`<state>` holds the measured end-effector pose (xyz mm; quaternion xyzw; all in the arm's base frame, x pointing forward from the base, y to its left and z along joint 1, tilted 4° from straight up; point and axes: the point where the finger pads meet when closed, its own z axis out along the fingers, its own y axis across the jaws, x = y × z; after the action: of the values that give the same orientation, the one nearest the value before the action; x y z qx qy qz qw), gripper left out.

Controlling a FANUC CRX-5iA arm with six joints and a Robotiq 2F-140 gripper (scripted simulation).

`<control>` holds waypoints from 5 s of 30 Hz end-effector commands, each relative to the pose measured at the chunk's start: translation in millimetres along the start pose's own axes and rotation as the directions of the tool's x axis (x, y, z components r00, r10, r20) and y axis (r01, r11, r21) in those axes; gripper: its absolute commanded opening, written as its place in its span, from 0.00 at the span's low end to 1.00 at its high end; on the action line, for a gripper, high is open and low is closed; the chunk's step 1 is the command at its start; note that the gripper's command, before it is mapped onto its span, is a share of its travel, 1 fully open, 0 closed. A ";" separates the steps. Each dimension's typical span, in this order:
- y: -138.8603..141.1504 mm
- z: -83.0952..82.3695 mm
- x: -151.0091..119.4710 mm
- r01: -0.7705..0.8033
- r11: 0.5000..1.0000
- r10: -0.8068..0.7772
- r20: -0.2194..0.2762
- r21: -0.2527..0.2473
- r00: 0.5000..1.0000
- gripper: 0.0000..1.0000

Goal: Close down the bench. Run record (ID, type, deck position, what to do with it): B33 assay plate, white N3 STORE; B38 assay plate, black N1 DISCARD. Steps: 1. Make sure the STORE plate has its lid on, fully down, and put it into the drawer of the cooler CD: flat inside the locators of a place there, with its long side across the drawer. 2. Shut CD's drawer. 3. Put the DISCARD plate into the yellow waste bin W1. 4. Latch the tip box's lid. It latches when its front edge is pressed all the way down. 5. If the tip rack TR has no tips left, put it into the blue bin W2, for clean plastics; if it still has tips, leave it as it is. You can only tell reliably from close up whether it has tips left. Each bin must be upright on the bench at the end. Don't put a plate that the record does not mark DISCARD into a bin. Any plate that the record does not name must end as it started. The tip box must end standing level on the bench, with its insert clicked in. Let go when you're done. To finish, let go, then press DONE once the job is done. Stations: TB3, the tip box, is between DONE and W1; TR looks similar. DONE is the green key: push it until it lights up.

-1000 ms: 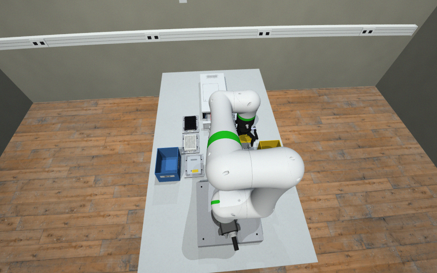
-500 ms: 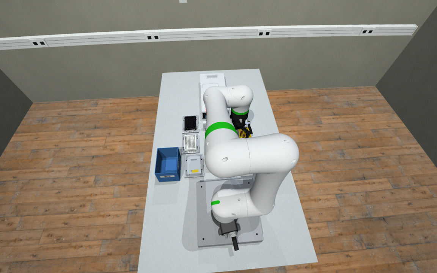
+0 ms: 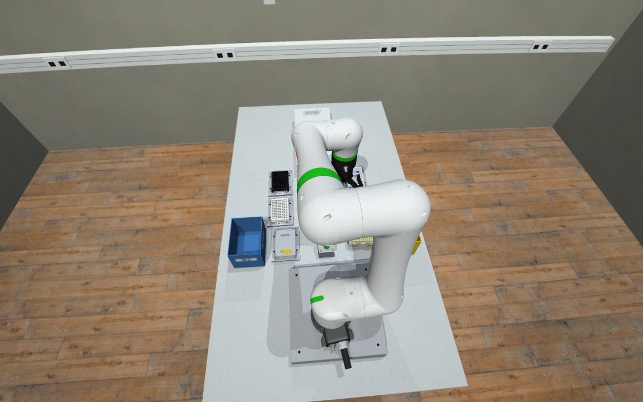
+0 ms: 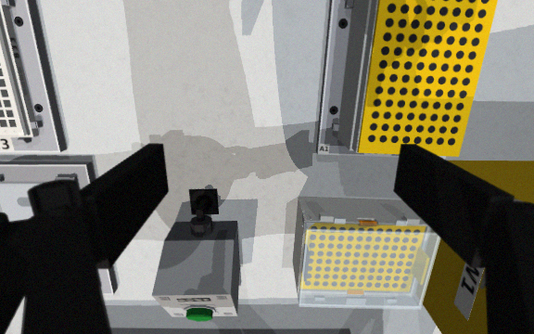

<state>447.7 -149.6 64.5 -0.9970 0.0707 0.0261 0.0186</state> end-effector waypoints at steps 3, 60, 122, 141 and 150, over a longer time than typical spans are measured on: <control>-12.3 2.7 24.8 0.000 1.000 0.000 -0.001 -0.001 1.000 0.88; -80.1 22.3 152.9 0.000 1.000 0.000 -0.001 0.000 1.000 0.88; -80.1 96.9 153.0 0.000 1.000 0.000 -0.001 0.000 1.000 0.88; -80.1 111.0 153.0 0.000 1.000 0.000 -0.001 0.000 1.000 0.88; -80.1 111.0 153.0 0.000 1.000 0.000 -0.001 0.000 1.000 0.78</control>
<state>604.0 -87.0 -53.0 -0.9970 0.0708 0.0265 0.0185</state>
